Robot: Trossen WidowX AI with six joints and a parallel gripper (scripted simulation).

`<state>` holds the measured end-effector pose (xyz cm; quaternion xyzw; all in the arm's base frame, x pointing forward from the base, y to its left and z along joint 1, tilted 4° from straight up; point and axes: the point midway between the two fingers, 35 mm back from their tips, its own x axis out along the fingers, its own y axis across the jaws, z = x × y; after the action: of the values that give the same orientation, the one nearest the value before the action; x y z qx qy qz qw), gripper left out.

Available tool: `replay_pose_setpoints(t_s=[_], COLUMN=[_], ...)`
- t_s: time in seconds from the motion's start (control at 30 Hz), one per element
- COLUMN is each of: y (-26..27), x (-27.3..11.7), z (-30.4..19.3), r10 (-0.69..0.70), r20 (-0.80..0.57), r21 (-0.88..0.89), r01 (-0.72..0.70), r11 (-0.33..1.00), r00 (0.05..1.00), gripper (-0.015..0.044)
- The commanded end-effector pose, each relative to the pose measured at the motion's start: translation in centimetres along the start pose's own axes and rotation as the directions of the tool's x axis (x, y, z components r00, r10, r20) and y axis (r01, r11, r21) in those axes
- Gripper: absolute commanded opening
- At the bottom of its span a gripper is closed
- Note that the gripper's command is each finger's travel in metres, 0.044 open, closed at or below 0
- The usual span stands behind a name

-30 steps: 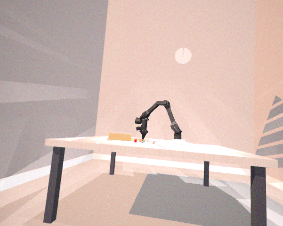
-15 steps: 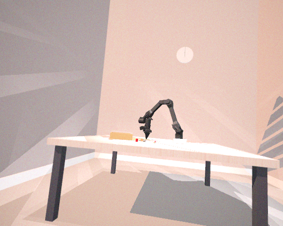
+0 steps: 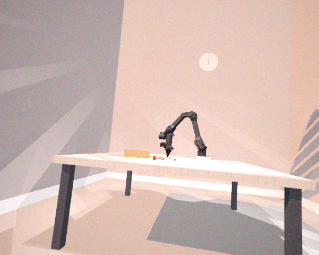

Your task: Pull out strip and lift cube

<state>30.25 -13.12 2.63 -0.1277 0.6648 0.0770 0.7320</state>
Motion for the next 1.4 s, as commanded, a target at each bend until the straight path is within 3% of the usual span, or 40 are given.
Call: replay_pose_setpoints(t_s=[0.0,1.37], y=[0.3,0.3], x=[0.5,0.4], z=[-1.5,-7.1], r10=[0.014,0.014], r20=[-0.025,-0.029], r21=[0.001,0.001], r01=[-0.014,-0.014], r11=[1.000,1.000], r00=[1.000,0.999], gripper=[0.0000,0.0000])
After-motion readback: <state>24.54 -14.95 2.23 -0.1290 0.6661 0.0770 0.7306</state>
